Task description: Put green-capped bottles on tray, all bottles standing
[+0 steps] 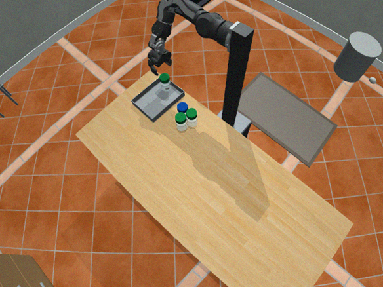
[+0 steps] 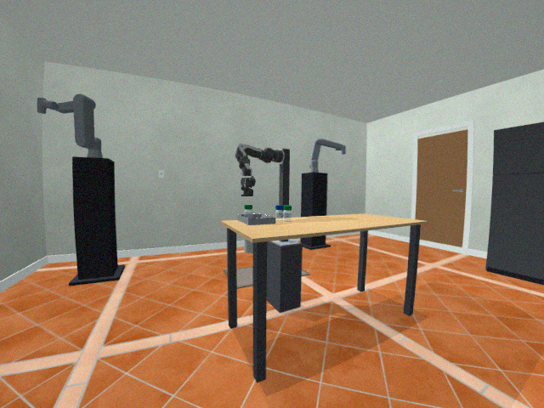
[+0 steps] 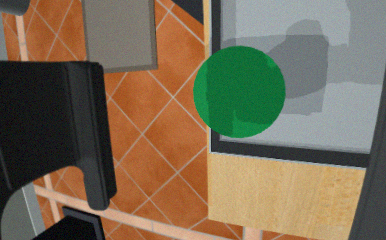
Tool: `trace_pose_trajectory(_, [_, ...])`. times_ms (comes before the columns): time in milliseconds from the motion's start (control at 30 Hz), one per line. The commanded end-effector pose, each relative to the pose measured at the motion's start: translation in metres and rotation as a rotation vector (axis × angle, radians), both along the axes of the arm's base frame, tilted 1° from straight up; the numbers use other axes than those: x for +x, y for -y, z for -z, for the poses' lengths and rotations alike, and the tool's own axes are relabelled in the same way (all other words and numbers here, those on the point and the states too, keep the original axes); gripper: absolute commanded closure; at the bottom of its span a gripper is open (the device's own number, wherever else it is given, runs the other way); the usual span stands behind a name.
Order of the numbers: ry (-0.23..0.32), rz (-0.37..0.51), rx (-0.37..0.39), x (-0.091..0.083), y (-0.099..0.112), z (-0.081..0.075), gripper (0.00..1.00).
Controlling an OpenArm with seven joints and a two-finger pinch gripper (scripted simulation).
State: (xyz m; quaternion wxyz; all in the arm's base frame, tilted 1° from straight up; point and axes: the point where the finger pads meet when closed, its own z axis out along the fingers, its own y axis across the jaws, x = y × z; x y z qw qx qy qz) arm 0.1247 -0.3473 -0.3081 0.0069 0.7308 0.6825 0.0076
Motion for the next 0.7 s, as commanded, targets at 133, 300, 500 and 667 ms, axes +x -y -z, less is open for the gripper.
trace_pose_trajectory(133, [-0.010, -0.002, 0.009, -0.001, -0.003, 0.001, 0.48])
trace_pose_trajectory(300, [-0.009, -0.002, 0.008, -0.001, -0.003, -0.008, 0.48])
trace_pose_trajectory(500, [-0.015, -0.002, 0.012, -0.002, -0.004, -0.017, 0.48])
trace_pose_trajectory(667, [-0.015, -0.002, 0.012, -0.002, -0.004, -0.017, 0.48])
